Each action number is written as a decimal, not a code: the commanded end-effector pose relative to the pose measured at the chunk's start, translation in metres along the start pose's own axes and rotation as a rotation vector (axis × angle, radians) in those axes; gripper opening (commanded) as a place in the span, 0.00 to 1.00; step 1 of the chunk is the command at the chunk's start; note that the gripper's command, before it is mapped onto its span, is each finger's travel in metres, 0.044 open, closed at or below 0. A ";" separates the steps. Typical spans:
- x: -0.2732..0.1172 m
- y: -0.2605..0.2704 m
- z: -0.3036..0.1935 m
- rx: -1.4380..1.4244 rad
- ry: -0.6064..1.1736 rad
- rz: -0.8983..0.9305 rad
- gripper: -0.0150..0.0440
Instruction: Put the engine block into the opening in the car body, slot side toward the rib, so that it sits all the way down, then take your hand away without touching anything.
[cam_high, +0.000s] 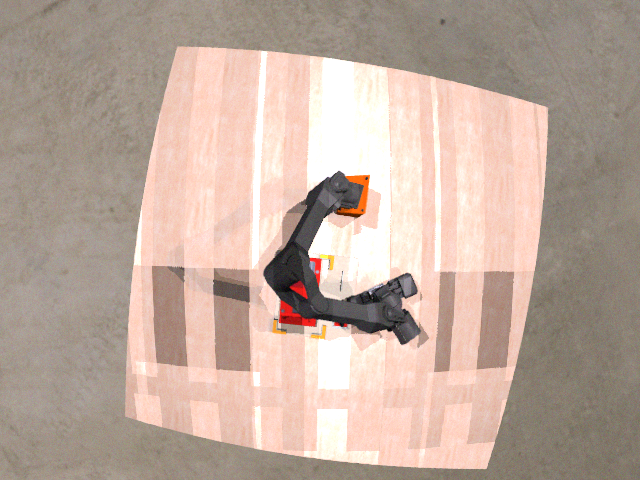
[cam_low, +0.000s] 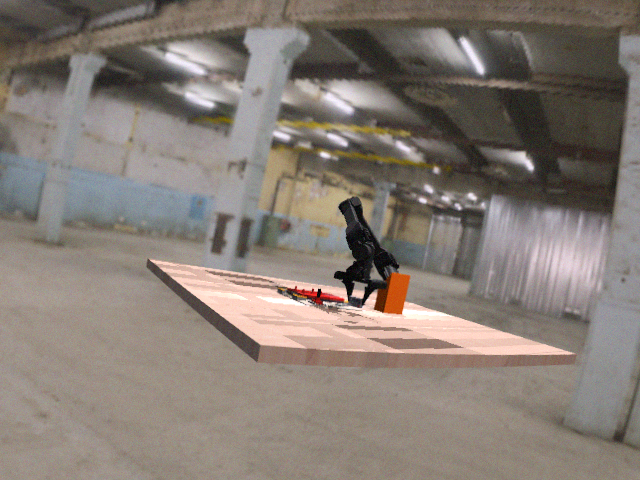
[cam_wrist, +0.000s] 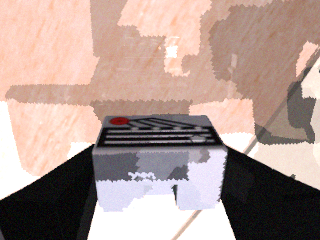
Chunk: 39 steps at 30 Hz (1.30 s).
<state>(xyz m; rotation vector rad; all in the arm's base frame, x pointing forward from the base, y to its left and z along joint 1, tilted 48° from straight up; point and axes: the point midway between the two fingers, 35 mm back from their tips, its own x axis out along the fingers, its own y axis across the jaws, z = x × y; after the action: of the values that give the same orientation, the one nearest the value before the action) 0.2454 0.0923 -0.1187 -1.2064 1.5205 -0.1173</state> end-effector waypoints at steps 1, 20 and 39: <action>-0.011 0.000 0.004 0.010 -0.006 0.005 0.25; -0.070 0.001 0.003 0.009 -0.006 0.008 0.25; -0.084 0.000 -0.003 0.010 -0.003 0.004 0.25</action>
<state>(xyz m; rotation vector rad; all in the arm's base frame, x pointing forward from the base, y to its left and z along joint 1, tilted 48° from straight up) 0.2299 0.1566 -0.0580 -1.1837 1.5142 -0.1205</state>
